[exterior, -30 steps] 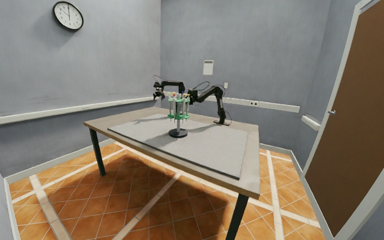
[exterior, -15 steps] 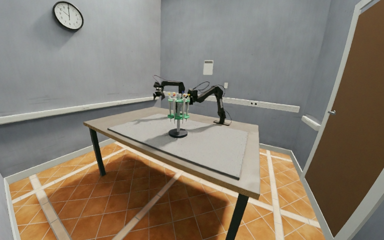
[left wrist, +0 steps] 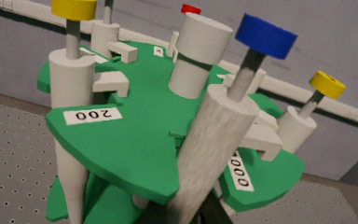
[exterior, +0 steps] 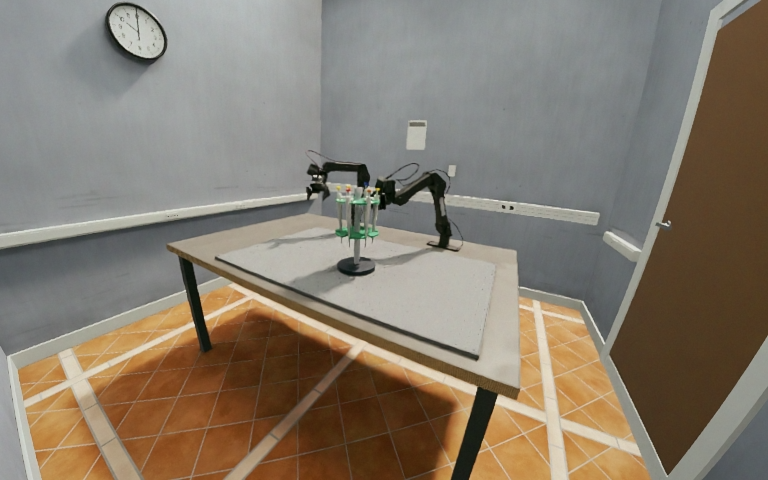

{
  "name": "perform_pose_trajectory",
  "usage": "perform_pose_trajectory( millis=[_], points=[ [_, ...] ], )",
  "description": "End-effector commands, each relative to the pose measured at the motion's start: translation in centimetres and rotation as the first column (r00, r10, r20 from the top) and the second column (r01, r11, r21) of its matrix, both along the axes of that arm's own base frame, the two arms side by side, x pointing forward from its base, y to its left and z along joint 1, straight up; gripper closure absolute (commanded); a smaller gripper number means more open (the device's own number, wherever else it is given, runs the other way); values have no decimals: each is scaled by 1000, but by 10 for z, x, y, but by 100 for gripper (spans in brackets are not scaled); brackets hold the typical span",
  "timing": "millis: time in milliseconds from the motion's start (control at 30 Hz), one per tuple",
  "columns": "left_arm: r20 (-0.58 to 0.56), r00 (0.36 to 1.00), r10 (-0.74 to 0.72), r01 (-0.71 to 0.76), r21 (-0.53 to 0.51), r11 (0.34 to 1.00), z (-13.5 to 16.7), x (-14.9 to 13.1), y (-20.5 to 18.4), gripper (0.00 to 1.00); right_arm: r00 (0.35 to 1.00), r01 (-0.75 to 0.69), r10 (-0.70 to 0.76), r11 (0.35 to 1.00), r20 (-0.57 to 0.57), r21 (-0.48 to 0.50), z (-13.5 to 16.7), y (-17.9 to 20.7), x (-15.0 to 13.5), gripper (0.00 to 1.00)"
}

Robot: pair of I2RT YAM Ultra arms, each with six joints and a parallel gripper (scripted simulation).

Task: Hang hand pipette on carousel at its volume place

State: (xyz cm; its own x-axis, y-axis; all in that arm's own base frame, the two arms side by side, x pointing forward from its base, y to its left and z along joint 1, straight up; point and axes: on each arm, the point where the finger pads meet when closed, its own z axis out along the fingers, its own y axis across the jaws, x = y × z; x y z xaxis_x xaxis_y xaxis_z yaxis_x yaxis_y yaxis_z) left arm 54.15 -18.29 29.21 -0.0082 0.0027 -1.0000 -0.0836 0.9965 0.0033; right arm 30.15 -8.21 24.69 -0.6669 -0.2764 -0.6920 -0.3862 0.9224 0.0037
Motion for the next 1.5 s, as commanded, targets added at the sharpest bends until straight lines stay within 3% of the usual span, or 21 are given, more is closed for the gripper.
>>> perform_pose_trajectory(
  millis=[0,900,933,1133,1467],
  points=[
    [40,999,31,-31,-17,999,22,1,9,88,1000,-2,3,1000,30,-1,6,-3,4,0],
    [40,999,31,-31,-17,999,22,1,9,88,1000,-2,3,1000,30,-1,6,-3,4,0],
    [14,999,50,-50,-3,999,9,2,-2,88,1000,-2,3,1000,30,-1,6,-3,4,0],
    [13,981,196,-196,-4,981,9,1,-2,88,1000,-2,3,1000,30,-1,6,-3,4,0],
    [32,976,214,-213,-22,977,23,0,9,88,1000,-2,3,1000,30,-1,6,-3,4,0]
  ],
)
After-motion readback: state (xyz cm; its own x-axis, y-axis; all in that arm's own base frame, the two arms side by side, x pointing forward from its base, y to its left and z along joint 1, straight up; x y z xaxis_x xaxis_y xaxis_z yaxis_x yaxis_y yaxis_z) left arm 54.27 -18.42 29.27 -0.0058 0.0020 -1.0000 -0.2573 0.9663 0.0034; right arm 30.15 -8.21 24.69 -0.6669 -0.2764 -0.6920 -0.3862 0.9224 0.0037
